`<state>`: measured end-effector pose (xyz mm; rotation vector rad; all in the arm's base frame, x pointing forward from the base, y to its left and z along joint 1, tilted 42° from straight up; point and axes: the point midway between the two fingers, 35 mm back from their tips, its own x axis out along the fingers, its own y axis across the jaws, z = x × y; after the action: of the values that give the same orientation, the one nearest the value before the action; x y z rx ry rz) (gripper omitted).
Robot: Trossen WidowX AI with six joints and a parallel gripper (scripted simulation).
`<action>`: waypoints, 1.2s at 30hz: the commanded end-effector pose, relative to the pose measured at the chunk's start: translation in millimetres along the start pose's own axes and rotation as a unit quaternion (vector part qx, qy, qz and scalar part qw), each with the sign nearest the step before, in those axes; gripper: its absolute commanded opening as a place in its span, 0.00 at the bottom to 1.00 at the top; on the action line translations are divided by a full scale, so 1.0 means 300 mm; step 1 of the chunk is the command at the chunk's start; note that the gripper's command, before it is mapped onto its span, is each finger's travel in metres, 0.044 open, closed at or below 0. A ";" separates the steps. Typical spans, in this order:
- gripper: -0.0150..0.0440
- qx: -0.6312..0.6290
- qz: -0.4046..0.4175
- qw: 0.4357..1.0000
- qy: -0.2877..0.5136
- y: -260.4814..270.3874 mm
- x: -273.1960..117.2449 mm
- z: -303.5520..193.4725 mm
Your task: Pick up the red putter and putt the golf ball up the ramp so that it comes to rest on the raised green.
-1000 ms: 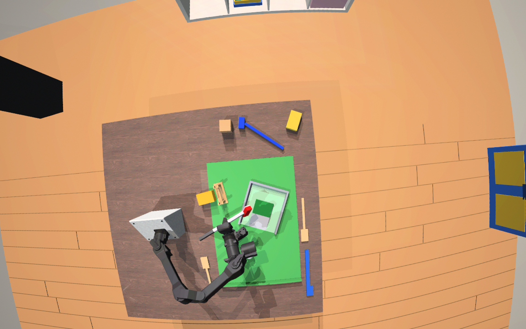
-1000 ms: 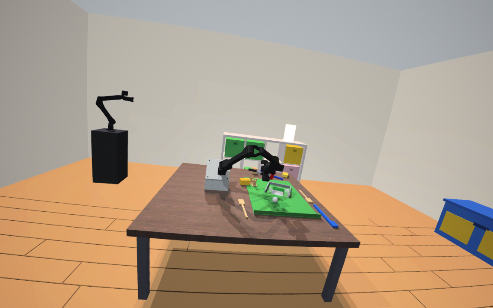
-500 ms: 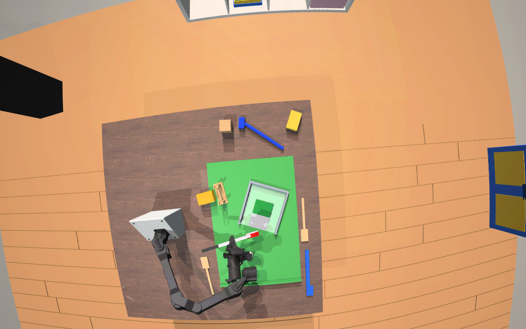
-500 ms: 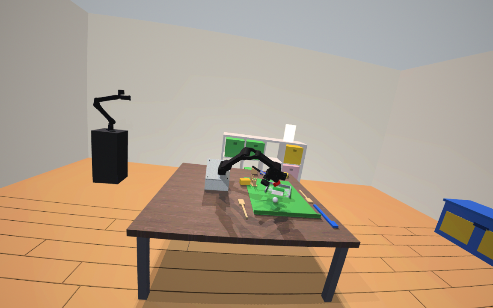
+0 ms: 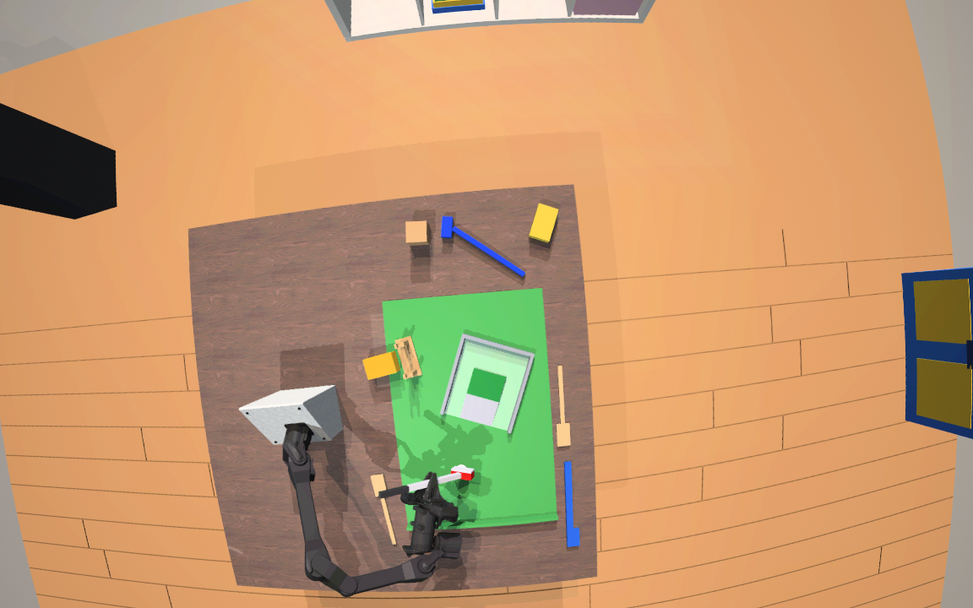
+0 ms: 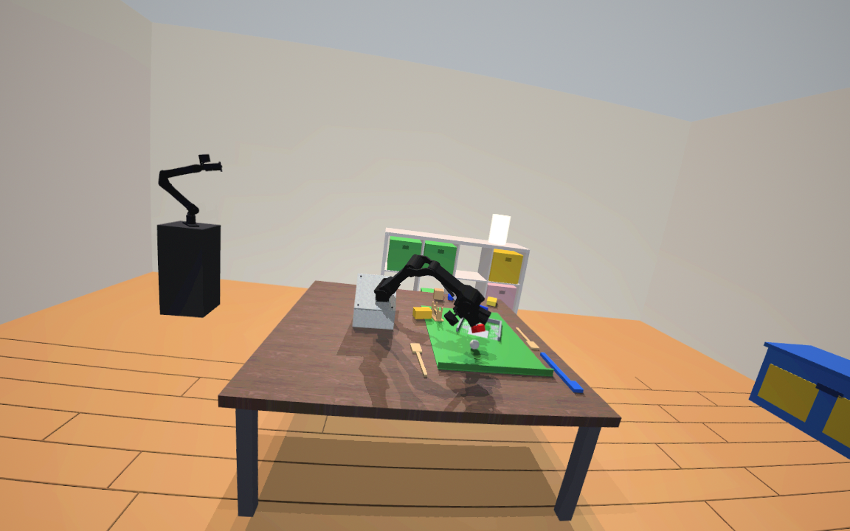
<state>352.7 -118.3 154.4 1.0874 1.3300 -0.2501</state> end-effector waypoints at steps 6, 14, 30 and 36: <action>0.25 0.102 0.074 0.991 -0.038 -0.018 -0.188 0.026; 0.25 0.121 0.087 0.988 -0.044 -0.037 -0.215 0.044; 0.25 0.121 0.086 0.988 -0.045 -0.137 -0.167 0.129; 0.25 0.121 0.086 0.988 -0.045 -0.159 -0.156 0.149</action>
<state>333.9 -193.3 168.2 1.3722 1.1392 -0.3411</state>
